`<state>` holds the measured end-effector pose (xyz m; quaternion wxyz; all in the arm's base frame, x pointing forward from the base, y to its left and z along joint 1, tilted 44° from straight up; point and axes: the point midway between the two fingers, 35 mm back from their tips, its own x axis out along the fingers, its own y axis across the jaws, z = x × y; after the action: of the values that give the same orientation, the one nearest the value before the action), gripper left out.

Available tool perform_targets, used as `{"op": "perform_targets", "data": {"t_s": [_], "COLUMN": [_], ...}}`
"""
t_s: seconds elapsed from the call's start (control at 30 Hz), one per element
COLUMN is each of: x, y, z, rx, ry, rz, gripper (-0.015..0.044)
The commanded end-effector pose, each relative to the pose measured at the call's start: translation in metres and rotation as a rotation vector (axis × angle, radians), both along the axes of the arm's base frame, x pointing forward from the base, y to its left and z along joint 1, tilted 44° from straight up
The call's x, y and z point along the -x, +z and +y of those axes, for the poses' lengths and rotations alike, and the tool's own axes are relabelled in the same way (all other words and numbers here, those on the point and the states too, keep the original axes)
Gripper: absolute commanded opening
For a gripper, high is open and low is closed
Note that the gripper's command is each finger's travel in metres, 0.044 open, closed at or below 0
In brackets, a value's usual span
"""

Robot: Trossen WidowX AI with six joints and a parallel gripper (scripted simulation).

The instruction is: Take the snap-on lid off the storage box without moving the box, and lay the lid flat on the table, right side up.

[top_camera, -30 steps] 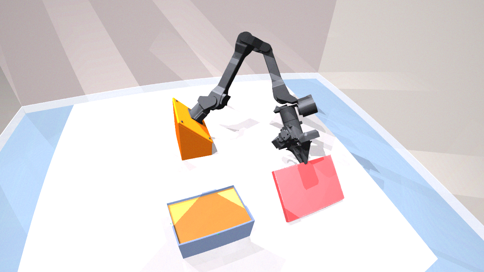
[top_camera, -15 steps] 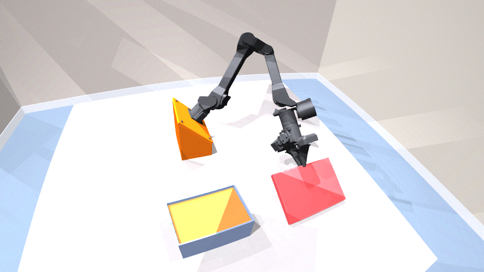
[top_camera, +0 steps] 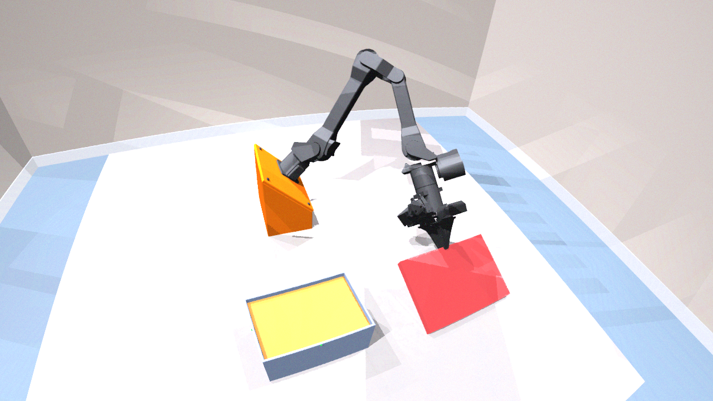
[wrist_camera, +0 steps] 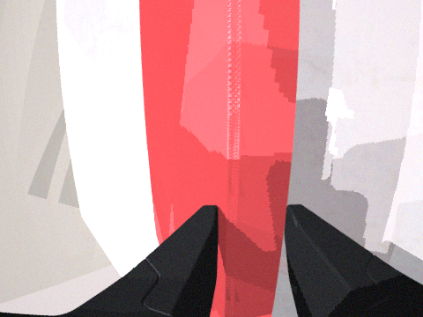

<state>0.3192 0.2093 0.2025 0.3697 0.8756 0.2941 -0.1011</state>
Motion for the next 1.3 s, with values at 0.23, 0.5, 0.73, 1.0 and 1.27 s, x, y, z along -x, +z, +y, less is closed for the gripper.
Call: {"op": "perform_targets", "data": {"t_s": [0.23, 0.5, 0.73, 1.0, 1.27], "x": [0.000, 0.015, 0.028, 0.044, 0.060], "y": [0.002, 0.000, -0.001, -0.002, -0.003], "z": [0.000, -0.001, 0.000, 0.000, 0.000], "rx": [0.001, 0.001, 0.001, 0.000, 0.000], "ry": [0.006, 0.006, 0.006, 0.006, 0.006], "rz": [0.006, 0.007, 0.008, 0.009, 0.010], "gripper": [0.0275, 0.0440, 0.0440, 0.0440, 0.0440]}}
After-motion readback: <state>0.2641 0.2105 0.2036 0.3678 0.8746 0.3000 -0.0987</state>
